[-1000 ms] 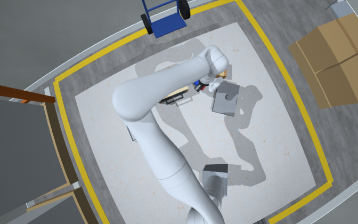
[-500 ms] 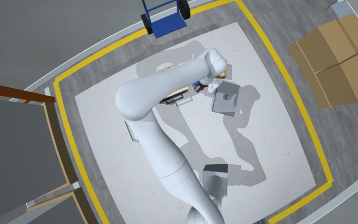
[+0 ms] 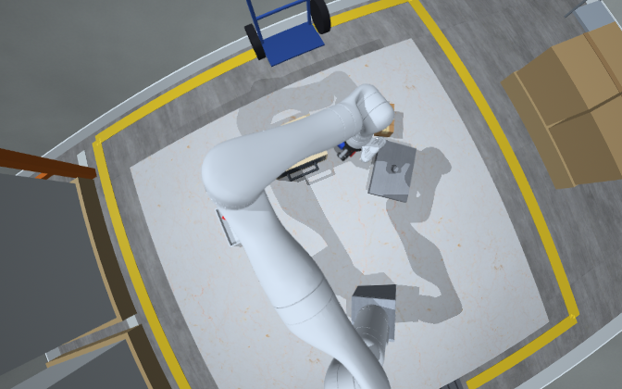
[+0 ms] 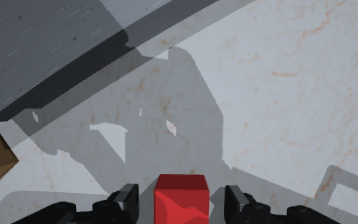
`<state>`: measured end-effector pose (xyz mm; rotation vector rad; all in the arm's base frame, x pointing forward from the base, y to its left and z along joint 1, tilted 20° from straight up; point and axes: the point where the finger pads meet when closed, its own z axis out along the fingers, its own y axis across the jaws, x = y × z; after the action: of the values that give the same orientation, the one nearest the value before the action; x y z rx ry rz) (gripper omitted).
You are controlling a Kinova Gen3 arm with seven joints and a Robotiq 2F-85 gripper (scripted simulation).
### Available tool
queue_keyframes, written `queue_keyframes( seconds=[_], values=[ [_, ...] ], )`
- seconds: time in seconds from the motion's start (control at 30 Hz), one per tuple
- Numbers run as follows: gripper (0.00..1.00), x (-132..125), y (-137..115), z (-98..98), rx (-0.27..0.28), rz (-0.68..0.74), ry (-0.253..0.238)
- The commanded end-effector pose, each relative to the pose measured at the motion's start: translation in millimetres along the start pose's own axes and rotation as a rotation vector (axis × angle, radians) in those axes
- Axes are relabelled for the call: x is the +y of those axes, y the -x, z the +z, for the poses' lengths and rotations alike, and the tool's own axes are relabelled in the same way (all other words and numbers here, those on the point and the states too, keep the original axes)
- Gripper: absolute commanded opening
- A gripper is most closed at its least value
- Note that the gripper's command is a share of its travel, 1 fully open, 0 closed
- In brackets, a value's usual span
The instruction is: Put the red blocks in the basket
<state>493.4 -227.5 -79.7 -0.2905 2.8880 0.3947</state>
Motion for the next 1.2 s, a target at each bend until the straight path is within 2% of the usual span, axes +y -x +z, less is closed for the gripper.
queue_keyframes(
  seconds=[0.0, 1.13, 1.17],
  values=[
    [0.62, -0.6, 0.5, -1.0, -0.001, 0.0, -0.001],
    [0.62, -0.6, 0.5, -1.0, -0.001, 0.0, -0.001],
    [0.1, -0.6, 0.5, -1.0, -0.001, 0.0, -0.001]
  ],
)
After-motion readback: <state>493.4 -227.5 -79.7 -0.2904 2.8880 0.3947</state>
